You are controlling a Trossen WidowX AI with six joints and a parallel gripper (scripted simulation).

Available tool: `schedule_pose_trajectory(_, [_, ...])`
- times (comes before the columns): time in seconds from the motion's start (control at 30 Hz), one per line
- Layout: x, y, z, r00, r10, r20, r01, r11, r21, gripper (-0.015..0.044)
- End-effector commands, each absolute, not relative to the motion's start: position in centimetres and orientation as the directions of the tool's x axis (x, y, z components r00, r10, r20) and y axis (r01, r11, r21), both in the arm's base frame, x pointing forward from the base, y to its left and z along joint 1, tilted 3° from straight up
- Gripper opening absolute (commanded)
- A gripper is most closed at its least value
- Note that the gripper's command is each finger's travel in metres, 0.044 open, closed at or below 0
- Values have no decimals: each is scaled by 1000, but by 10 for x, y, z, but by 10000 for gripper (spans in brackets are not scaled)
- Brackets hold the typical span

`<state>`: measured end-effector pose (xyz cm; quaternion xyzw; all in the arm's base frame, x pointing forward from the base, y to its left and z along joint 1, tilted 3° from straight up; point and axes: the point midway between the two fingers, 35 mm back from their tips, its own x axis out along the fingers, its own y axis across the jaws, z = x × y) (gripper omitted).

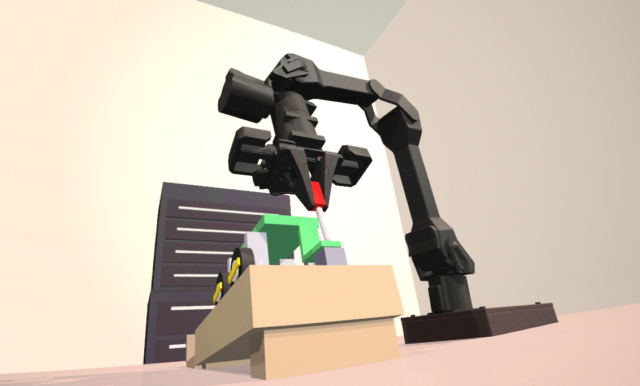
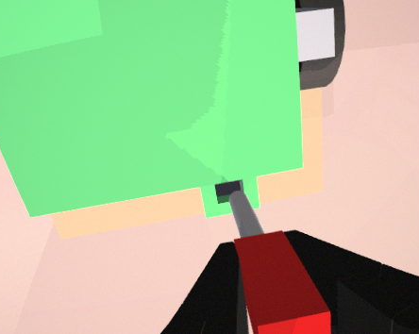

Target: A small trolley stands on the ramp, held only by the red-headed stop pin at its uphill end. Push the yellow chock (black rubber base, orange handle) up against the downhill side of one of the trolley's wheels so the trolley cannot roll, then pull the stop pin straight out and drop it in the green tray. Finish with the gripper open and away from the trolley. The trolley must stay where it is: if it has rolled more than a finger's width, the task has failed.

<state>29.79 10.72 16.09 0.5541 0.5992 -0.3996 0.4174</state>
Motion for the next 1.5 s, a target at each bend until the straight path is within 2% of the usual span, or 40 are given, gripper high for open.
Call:
schedule_pose_trajectory(0.0, [299,108,167,-27,336,-941,998,70,-4,0])
schedule_pose_trajectory(1.2, [297,138,177,-27,339,-940,998,70,-3,0])
schedule_pose_trajectory(1.47, [274,136,173,-29,339,-940,998,70,-5,0])
